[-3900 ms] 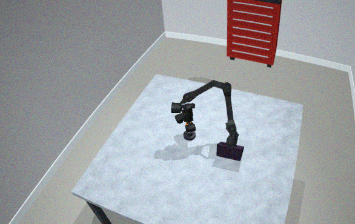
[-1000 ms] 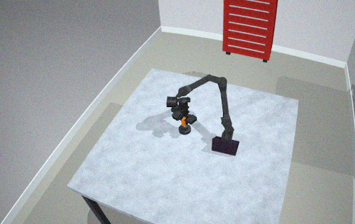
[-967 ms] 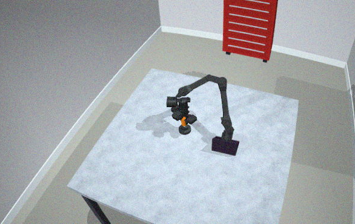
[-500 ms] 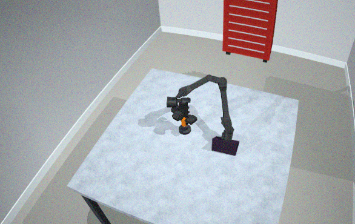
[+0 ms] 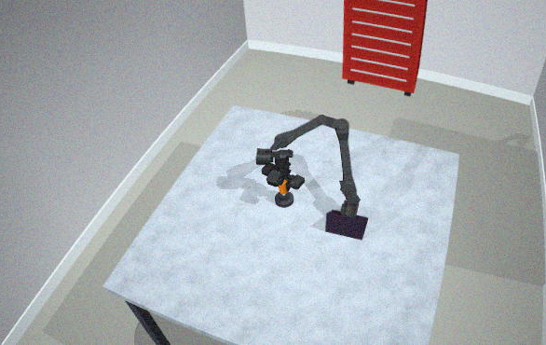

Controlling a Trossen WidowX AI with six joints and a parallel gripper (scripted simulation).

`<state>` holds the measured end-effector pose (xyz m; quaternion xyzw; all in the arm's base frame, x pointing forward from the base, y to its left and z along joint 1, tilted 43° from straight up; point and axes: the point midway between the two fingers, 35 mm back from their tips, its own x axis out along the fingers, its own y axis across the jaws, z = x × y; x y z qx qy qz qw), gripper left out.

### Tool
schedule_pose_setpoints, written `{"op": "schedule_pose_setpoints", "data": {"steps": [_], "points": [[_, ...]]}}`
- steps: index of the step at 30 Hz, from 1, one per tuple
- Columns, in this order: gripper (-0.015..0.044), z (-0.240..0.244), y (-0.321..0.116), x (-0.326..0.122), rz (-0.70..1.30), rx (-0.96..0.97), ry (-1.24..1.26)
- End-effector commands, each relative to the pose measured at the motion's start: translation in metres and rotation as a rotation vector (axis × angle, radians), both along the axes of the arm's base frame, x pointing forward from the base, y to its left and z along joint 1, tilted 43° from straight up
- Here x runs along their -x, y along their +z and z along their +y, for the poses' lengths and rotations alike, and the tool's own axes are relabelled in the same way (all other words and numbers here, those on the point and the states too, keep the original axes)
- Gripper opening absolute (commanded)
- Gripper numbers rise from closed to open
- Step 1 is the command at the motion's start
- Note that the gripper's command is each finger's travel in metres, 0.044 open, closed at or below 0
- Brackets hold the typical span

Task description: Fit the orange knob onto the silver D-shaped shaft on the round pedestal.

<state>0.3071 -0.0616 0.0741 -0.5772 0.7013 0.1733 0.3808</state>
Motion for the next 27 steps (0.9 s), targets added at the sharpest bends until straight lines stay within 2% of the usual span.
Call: {"op": "schedule_pose_setpoints", "data": {"steps": [1,27], "points": [[0.0000,-0.0004,-0.0004,-0.0011,0.029,-0.001,0.034],[0.0000,0.0007,0.0010,0.0001,0.061,-0.003,0.069]]}}
